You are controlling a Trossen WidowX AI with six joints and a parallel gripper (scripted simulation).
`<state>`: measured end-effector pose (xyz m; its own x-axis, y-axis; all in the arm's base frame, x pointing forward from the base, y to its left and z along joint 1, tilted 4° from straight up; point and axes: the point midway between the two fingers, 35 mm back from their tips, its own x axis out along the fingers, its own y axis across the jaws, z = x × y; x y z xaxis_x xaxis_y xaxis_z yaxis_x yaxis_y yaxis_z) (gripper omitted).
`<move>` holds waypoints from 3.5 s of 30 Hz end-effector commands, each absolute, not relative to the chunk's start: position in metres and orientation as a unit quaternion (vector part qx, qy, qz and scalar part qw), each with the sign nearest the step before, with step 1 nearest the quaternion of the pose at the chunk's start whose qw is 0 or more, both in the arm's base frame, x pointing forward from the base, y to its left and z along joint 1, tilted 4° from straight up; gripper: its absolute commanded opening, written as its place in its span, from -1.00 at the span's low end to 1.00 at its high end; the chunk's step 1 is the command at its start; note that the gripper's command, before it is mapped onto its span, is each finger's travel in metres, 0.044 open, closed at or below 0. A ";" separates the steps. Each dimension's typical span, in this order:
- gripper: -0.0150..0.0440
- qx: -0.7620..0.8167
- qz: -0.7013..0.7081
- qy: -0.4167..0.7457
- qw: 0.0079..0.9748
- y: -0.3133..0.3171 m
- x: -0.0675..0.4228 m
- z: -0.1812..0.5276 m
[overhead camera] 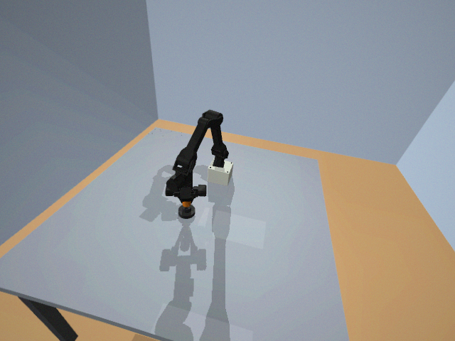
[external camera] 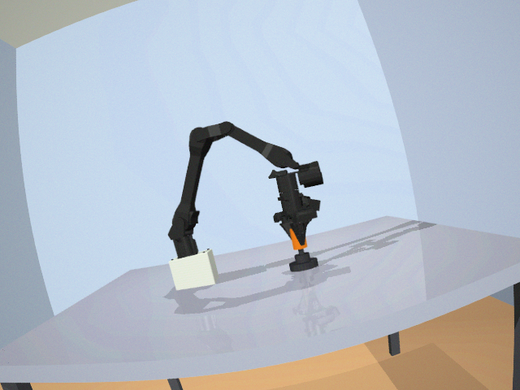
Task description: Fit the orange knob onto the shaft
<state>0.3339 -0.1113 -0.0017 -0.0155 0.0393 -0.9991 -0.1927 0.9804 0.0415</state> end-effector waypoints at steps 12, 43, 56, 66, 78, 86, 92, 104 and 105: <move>-0.49 -0.129 0.158 0.695 0.690 -0.112 0.333 -0.002; -0.49 -0.147 0.176 0.690 0.686 -0.112 0.334 0.002; -0.49 -0.200 0.229 0.674 0.673 -0.112 0.334 -0.003; -0.49 -0.200 0.229 0.674 0.673 -0.112 0.334 -0.003; -0.49 -0.200 0.229 0.674 0.673 -0.112 0.334 0.001; -0.49 -0.266 0.295 0.648 0.649 -0.112 0.333 0.000; -0.49 -0.269 0.299 0.647 0.648 -0.112 0.334 -0.002; -0.49 -0.269 0.299 0.647 0.648 -0.111 0.333 -0.003; -0.49 -0.269 0.299 0.647 0.648 -0.111 0.333 -0.003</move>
<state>0.3334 -0.1116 -0.0028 -0.0156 0.0395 -0.9991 -0.7322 0.6800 0.0383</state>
